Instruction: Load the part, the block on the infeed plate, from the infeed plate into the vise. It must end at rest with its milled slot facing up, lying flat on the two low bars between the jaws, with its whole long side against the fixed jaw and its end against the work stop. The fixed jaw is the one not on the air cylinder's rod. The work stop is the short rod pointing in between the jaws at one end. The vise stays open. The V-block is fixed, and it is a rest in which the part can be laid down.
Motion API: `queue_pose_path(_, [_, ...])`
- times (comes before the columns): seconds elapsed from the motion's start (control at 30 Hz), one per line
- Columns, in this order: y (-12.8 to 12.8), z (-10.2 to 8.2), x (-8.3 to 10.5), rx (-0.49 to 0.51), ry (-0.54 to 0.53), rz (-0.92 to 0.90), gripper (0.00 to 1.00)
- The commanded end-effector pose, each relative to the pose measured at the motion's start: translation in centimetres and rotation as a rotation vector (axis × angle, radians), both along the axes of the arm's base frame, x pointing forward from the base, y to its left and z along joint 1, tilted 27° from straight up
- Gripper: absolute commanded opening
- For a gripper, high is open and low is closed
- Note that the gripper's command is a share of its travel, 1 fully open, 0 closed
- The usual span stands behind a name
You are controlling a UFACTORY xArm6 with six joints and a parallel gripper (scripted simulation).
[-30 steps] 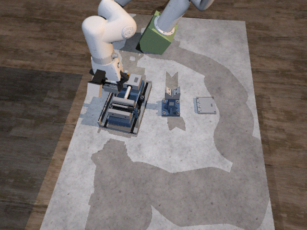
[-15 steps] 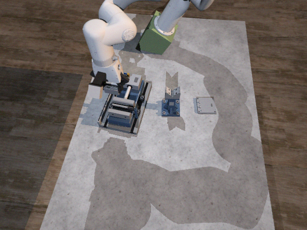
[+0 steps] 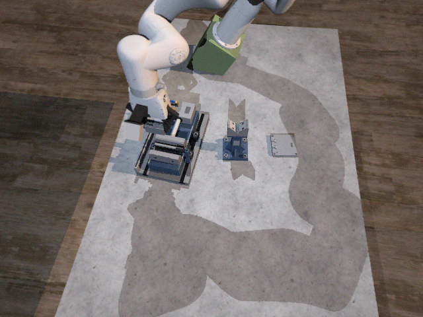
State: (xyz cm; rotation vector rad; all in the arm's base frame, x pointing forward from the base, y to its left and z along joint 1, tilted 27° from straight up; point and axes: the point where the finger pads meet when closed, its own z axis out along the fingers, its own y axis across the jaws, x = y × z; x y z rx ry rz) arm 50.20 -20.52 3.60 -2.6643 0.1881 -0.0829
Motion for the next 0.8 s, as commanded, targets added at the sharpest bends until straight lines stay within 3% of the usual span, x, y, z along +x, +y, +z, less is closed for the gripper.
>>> queue_pose_path(0.0, [0.0, -0.2, 0.2, -0.003, -0.005, -0.002, 0.00])
queue_pose_path(0.77, [1.7, -3.7, 0.6, -0.003, -0.005, -0.002, 0.00])
